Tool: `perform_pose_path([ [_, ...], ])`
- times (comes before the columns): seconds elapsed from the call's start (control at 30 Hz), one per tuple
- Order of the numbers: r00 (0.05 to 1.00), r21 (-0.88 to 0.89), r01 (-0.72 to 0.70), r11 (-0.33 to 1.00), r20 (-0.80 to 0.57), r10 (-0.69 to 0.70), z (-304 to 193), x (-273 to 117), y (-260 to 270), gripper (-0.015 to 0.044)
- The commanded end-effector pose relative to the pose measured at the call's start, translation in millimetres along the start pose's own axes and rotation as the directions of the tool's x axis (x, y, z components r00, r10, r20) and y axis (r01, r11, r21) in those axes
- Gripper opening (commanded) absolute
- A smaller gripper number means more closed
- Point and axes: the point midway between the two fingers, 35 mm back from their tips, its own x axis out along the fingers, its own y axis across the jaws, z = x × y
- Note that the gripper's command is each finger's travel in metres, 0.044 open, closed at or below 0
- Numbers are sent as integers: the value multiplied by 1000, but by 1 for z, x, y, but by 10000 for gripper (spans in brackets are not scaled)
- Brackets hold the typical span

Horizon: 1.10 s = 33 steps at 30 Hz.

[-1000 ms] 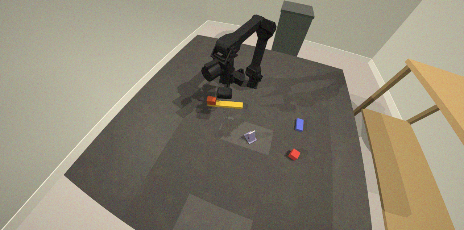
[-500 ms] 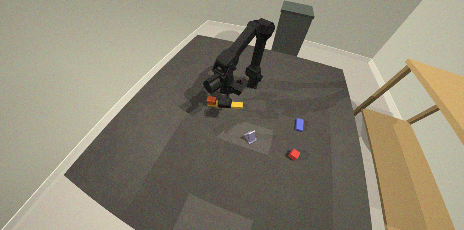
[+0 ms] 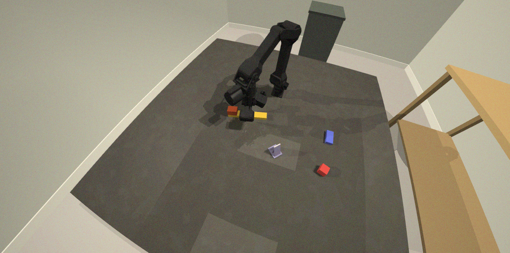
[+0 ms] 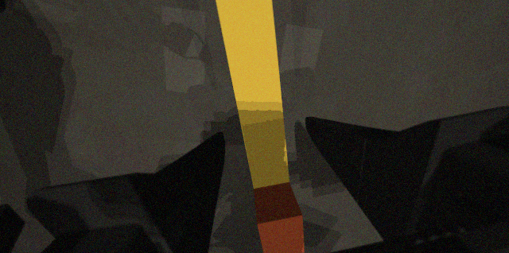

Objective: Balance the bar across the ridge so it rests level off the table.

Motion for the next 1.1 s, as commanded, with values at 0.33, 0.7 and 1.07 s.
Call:
perform_pose_path([
  [0.33, 1000, -3, -5, 1000, -3, 5, -1, 12, 1, 315],
  [0.7, 1000, 0, -3, 1000, 2, 3, 0, 12, 1, 184],
  [1.07, 1000, 0, -3, 1000, 2, 3, 0, 10, 0, 52],
])
